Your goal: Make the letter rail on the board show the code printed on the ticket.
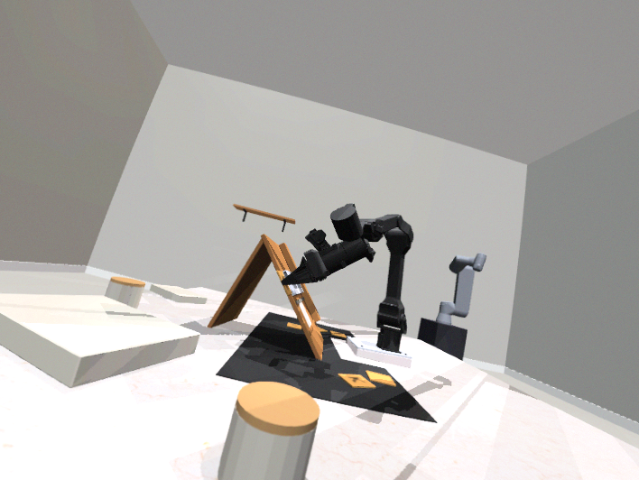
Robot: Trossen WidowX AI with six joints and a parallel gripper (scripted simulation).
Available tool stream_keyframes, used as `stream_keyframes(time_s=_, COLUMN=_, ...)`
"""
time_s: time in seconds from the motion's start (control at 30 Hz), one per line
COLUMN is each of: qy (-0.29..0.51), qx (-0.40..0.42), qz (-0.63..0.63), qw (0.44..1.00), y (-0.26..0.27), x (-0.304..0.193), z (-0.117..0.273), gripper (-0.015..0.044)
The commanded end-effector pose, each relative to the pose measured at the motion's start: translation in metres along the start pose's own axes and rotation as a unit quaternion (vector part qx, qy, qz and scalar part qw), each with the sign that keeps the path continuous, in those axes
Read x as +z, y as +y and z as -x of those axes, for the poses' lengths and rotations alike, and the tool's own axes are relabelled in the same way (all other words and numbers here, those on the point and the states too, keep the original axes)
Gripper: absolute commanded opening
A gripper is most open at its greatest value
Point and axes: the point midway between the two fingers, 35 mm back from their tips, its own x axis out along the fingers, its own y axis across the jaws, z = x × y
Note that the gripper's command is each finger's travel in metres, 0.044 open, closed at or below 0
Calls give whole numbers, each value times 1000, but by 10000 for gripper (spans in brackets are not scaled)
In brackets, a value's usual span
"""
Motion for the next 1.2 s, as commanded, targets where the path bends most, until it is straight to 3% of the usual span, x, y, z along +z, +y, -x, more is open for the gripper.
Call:
stream_keyframes(time_s=0.0, qy=-2, qx=4, qz=-2, qw=1000, y=-3, x=3, z=2, gripper=0)
stream_keyframes(time_s=1.17, qy=-2, qx=3, qz=-1, qw=1000, y=-20, x=2, z=2, gripper=0)
